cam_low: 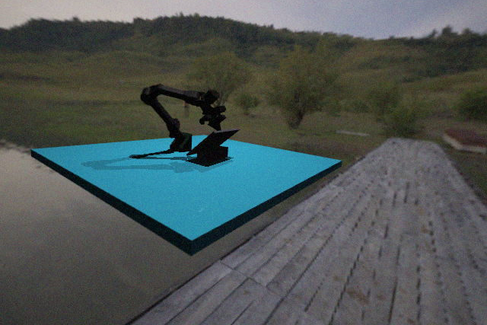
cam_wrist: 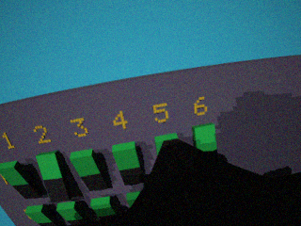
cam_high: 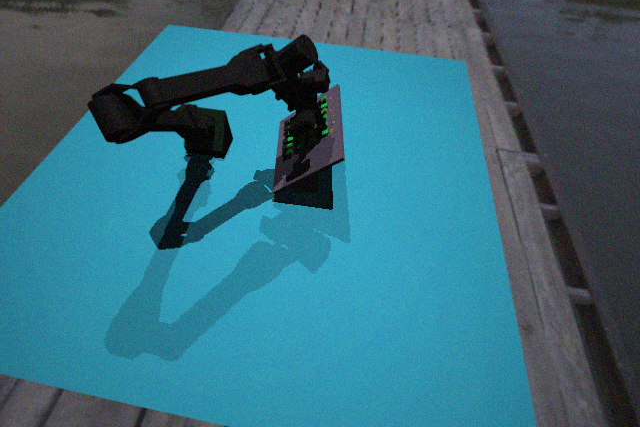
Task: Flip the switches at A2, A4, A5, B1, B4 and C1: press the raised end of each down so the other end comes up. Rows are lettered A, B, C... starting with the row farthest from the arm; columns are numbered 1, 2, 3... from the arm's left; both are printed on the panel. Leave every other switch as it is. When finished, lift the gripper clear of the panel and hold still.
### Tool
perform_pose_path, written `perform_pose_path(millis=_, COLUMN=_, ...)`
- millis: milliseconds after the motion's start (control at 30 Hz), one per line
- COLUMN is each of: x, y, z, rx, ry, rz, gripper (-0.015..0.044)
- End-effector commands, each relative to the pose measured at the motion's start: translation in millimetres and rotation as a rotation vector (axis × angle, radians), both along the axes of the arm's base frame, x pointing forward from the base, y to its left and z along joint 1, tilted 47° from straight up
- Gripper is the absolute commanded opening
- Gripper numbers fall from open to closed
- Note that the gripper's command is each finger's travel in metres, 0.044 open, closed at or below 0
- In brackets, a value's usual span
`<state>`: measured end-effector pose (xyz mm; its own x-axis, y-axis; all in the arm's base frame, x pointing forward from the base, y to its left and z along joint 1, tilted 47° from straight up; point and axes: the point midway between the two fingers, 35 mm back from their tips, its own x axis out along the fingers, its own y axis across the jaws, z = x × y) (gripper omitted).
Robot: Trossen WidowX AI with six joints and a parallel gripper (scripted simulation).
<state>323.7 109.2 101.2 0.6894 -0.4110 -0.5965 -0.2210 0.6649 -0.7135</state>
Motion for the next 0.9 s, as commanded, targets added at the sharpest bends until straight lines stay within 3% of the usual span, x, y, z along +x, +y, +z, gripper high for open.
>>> perform_pose_path(millis=0, x=0, y=-1, z=-3, rx=-0.005, ry=0.009, rz=0.003, gripper=0.0)
perform_pose_path(millis=700, x=0, y=0, z=0, rx=0.001, ry=0.0, rz=-0.001, gripper=0.0)
perform_pose_path(millis=867, x=-44, y=23, z=32, rx=0.001, ry=-0.003, rz=0.021, gripper=0.0)
